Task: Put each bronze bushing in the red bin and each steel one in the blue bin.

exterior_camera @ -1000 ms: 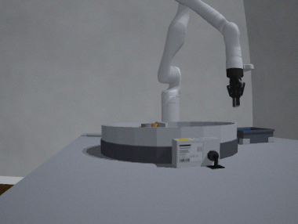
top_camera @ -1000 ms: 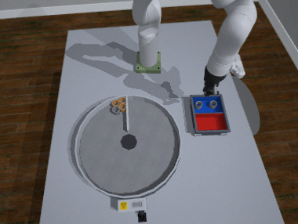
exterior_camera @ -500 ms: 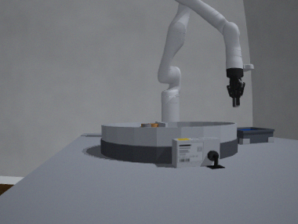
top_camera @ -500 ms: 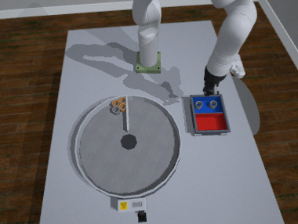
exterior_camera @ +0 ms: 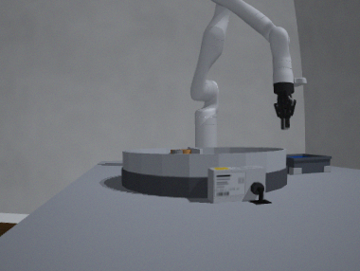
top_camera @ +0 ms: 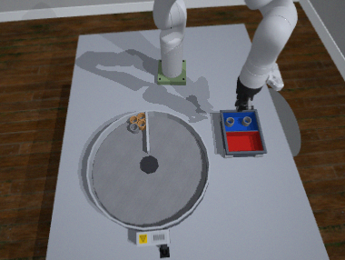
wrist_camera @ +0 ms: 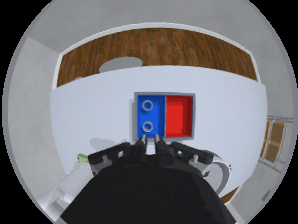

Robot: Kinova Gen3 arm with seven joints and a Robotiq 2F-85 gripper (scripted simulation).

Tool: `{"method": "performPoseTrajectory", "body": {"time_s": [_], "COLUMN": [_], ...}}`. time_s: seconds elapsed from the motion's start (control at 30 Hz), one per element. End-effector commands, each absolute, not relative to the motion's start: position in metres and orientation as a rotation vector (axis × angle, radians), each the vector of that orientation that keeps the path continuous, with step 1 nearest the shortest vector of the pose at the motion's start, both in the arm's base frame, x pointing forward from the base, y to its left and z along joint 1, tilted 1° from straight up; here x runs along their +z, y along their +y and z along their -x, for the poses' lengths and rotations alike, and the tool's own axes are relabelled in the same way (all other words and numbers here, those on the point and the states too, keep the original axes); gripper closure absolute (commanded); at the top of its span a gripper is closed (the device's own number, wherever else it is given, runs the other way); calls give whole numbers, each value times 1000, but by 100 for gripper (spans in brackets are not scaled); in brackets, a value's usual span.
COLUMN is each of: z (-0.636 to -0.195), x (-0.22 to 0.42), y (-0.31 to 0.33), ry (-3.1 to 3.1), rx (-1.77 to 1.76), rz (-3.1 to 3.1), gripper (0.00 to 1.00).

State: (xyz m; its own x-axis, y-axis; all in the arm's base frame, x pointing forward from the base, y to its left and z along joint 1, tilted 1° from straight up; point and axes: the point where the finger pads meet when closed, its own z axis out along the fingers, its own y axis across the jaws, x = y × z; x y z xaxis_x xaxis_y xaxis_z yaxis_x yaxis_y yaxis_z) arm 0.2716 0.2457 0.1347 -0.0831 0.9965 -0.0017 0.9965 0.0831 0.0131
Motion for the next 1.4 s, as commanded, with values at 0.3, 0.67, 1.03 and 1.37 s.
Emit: {"method": "performPoseTrajectory", "body": {"time_s": [0.3,0.67,1.03,1.37], "z": [-272,-283,-298,-307], "x": [135,133,131,129], "y": [246,182,96,43], "ry": [2304,2312,2322,2329], "rx": [16,16,17,17], "rz": [-2120,-2111,-2100,-2093], "gripper": [84,86,86,86]}}
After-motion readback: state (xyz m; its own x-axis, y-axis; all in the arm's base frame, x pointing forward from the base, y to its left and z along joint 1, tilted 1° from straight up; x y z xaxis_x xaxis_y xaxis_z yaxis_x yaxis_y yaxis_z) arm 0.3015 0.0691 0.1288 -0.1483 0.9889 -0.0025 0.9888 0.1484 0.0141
